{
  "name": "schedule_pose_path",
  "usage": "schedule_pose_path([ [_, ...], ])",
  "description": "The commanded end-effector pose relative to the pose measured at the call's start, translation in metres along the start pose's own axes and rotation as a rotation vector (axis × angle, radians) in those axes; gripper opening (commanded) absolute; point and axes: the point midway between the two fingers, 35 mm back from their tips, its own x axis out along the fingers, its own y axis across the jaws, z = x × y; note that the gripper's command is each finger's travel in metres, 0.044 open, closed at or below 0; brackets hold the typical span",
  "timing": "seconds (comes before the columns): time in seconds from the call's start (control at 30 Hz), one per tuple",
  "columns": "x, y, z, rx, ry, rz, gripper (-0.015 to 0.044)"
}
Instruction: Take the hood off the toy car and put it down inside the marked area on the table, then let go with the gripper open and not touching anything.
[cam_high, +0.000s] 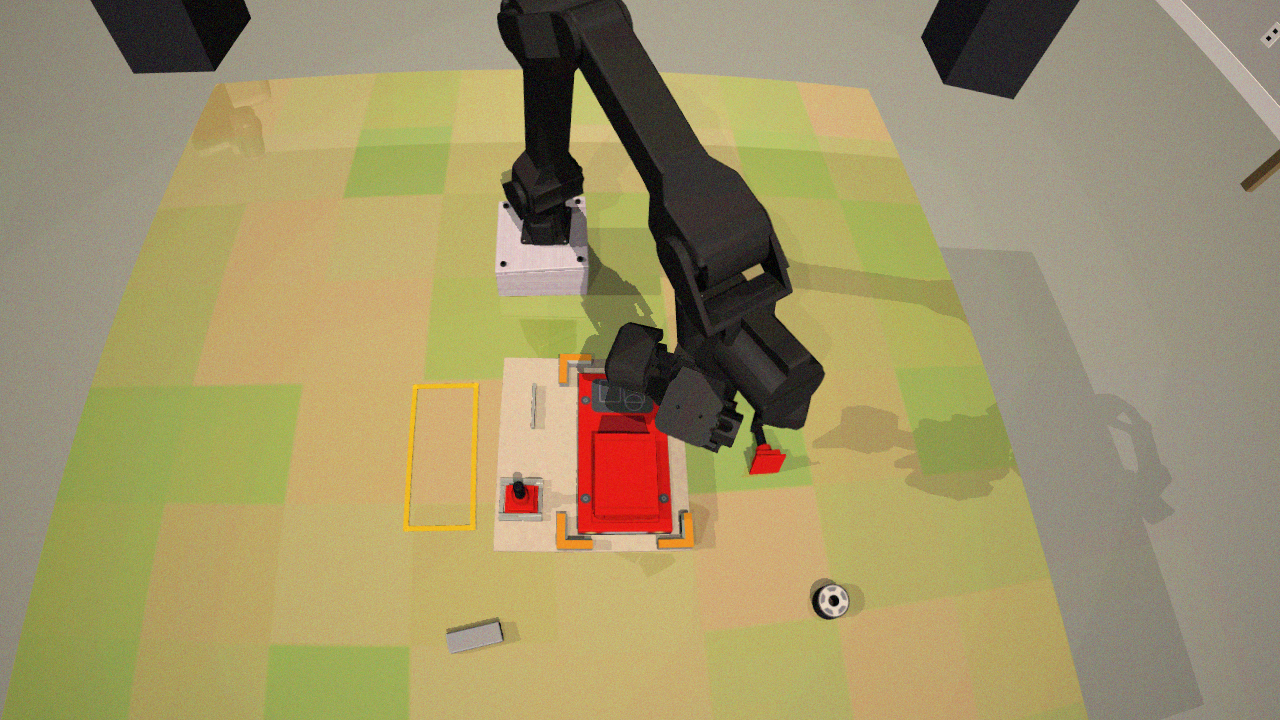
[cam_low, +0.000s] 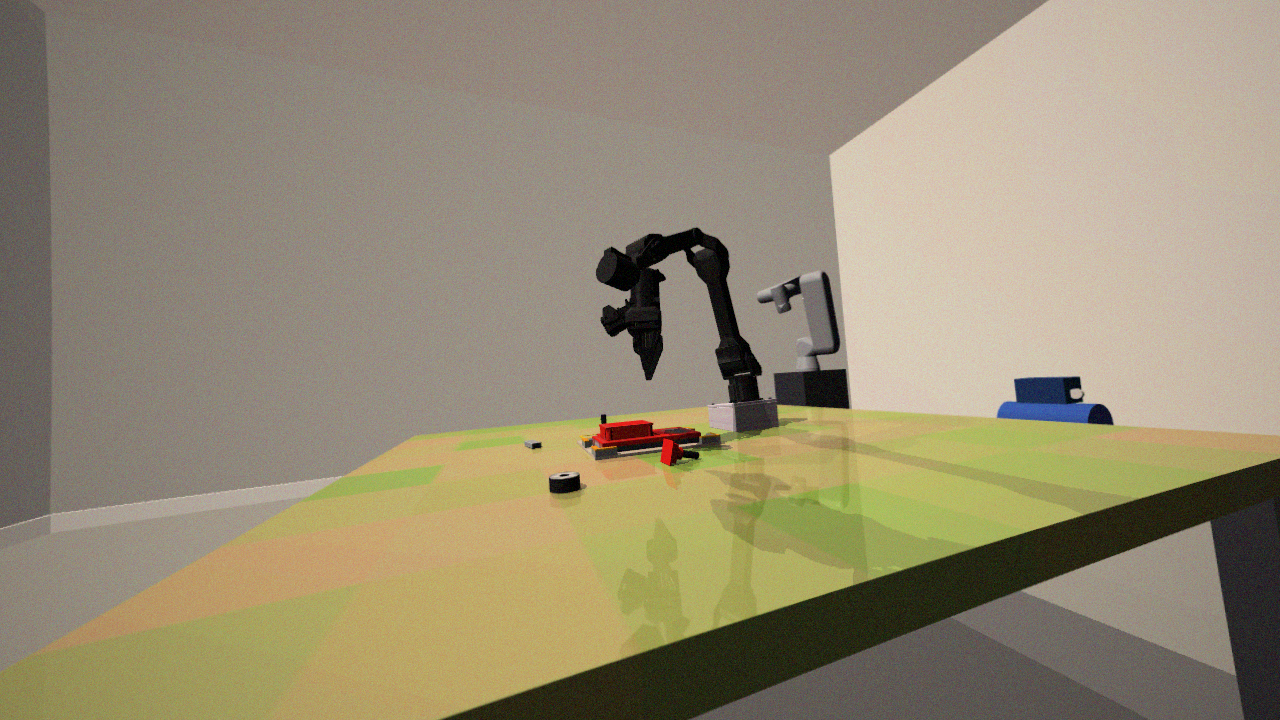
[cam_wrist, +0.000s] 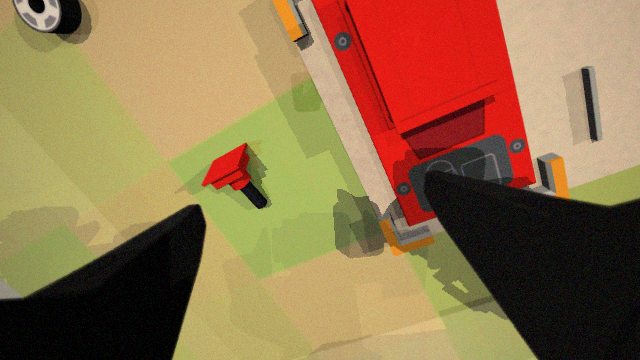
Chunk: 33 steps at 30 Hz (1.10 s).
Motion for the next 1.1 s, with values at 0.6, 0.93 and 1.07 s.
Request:
schedule_pose_path([
  [0.6, 0.029, -0.066, 0.053, -0.357, 0.060, -0.204, 0.0440],
  [0.93, 0.038, -0.067, 0.054, -0.357, 0.060, -0.204, 0.0440],
  [1.07, 0.042, -0.068, 0.054, -0.357, 0.060, -0.204, 0.0440],
])
